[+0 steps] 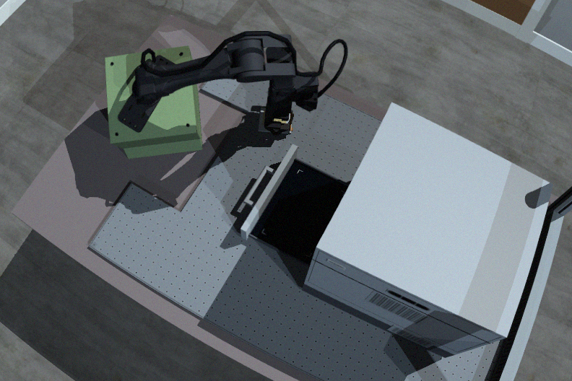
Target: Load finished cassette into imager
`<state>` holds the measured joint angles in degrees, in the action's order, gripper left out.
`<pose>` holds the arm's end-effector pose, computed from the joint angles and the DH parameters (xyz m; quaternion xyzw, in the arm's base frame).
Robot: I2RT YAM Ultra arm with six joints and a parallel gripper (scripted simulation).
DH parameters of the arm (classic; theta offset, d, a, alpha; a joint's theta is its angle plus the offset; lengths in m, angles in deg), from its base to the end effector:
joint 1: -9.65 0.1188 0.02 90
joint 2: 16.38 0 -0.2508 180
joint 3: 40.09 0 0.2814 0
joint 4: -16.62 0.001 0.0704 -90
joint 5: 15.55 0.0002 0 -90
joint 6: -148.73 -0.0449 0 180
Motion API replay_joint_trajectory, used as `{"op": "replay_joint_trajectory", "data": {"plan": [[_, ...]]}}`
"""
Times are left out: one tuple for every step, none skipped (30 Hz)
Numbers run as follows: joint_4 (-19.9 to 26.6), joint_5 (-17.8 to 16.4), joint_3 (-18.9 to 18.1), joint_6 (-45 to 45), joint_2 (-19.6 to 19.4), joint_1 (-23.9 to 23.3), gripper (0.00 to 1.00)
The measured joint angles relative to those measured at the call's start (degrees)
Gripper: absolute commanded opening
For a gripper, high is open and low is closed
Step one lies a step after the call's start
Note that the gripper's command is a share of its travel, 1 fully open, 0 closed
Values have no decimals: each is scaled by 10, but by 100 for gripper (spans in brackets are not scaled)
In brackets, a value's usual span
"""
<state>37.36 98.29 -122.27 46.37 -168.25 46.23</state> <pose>0.2815 0.1875 -0.1383 -0.2060 0.9565 -0.1895 0.0822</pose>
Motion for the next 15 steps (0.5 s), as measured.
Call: {"op": "replay_joint_trajectory", "data": {"plan": [[0, 0, 0, 0, 0, 0, 100], [0, 0, 0, 0, 0, 0, 100], [0, 0, 0, 0, 0, 0, 100], [0, 0, 0, 0, 0, 0, 100], [0, 0, 0, 0, 0, 0, 100], [0, 0, 0, 0, 0, 0, 100], [0, 0, 0, 0, 0, 0, 100], [0, 0, 0, 0, 0, 0, 100], [0, 0, 0, 0, 0, 0, 0], [0, 0, 0, 0, 0, 0, 0], [0, 0, 0, 0, 0, 0, 0], [-1, 0, 0, 0, 0, 0, 0], [-1, 0, 0, 0, 0, 0, 0], [-1, 0, 0, 0, 0, 0, 0], [-1, 0, 0, 0, 0, 0, 0]]}}
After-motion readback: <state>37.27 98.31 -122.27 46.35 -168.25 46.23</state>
